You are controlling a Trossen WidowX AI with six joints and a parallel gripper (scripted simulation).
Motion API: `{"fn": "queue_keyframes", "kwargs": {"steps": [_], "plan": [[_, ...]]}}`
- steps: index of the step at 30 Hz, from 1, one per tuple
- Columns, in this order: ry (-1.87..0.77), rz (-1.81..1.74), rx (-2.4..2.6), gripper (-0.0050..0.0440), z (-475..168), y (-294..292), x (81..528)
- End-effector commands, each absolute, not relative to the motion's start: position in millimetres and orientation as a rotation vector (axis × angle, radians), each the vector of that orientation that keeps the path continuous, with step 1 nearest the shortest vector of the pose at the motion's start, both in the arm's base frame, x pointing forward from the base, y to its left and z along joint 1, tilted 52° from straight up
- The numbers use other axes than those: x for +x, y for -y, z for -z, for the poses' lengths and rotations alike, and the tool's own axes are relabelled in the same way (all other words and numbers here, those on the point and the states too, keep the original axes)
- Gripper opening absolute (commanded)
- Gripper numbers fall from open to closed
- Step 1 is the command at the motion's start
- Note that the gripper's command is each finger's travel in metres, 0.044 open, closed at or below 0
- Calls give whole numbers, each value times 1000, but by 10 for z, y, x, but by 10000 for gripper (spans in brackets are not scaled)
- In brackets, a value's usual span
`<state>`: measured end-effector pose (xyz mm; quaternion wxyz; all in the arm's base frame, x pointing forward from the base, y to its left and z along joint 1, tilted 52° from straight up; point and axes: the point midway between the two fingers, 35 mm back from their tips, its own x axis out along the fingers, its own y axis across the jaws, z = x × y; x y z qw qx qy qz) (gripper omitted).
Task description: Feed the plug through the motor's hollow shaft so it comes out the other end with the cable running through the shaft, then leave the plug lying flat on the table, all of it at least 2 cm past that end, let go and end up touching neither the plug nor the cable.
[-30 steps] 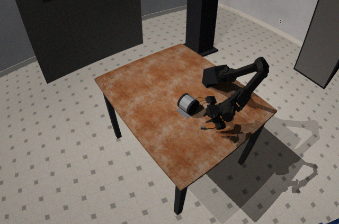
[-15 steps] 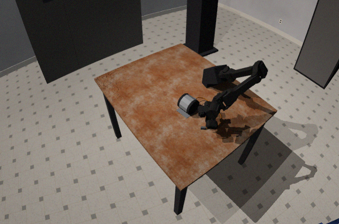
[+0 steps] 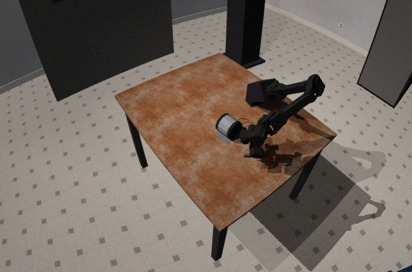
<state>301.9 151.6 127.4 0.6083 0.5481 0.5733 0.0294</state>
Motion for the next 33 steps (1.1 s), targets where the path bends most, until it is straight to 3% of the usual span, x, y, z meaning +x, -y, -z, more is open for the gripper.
{"fn": "queue_keyframes", "kwargs": {"steps": [1, 22, 23, 33], "plan": [[-1332, -57, 1270, 160, -1202, -1568, 3030], [-1332, -58, 1271, 160, -1070, -1737, 3066], [-1329, -67, 1267, 136, -1095, -1730, 3064], [-1329, -67, 1267, 69, -1095, -1730, 3064]]}}
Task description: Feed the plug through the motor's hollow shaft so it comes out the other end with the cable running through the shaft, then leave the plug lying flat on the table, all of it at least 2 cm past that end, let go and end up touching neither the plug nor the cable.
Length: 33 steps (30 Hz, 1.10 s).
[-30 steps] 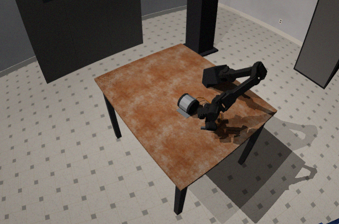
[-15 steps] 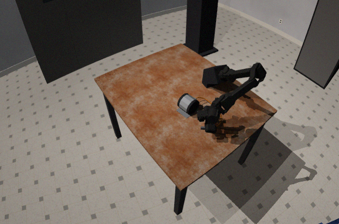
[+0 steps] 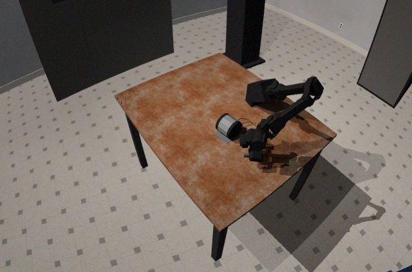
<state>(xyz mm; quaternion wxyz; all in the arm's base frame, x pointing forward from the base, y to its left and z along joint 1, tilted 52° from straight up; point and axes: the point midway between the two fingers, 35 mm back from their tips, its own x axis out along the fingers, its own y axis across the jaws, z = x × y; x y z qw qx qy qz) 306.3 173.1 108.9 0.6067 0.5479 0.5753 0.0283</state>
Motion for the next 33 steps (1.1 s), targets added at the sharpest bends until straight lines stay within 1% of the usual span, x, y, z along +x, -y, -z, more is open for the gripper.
{"fn": "queue_keyframes", "kwargs": {"steps": [1, 4, 6, 8, 9, 10, 28, 30, 33], "plan": [[-1329, -67, 1267, 63, -1095, -1730, 3064], [-1329, -67, 1267, 43, -1095, -1730, 3064], [-1329, -67, 1267, 43, -1095, -1730, 3064], [-1329, -67, 1267, 29, -1095, -1730, 3064], [-1329, -67, 1267, 5, -1098, -1726, 3063], [-1329, -66, 1267, 0, -1107, -1713, 3061], [-1332, -58, 1271, 0, -1377, -1355, 2963], [-1369, 27, 1338, 0, -1220, -1334, 2955], [-1430, 238, 1524, 0, -868, -1050, 2836]]}}
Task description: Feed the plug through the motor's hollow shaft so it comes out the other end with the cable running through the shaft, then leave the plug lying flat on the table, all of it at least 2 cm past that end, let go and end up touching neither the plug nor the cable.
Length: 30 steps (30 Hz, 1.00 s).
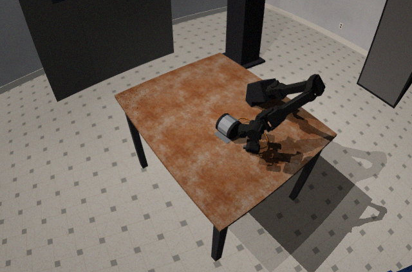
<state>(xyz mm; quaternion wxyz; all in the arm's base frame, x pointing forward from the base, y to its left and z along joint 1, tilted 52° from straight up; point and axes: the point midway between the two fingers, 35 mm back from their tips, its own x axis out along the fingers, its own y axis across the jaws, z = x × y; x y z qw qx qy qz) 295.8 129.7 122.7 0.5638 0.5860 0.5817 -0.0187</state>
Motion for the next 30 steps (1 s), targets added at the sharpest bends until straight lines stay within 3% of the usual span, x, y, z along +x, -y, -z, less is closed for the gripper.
{"fn": "queue_keyframes", "kwargs": {"steps": [1, 8, 30], "plan": [[-1441, 282, 1560, 0, -801, -995, 2803], [-1489, 570, 1778, 0, -712, -922, 2752], [-1489, 570, 1778, 0, -577, -806, 2778]]}}
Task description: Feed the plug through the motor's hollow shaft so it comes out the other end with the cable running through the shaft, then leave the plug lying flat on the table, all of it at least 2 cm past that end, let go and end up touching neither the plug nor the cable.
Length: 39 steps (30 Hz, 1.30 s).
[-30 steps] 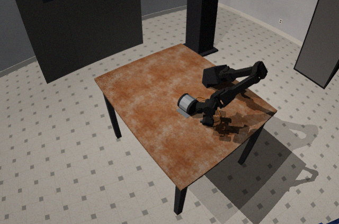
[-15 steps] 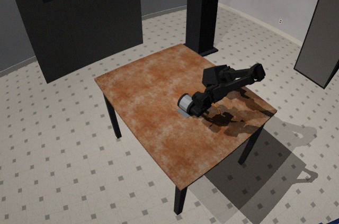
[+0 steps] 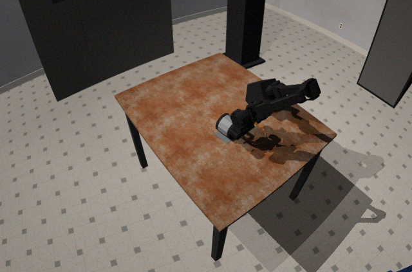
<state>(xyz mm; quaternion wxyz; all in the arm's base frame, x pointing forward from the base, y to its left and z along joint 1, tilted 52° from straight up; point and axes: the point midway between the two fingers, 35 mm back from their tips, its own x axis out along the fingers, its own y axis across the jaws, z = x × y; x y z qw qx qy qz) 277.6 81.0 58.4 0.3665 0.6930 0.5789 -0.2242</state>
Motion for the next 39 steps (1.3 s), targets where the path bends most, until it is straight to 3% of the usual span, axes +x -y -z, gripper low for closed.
{"fn": "queue_keyframes", "kwargs": {"steps": [1, 39], "plan": [[-1489, 570, 1778, 0, -577, -806, 2778], [-1489, 570, 1778, 0, -472, -718, 2805]]}}
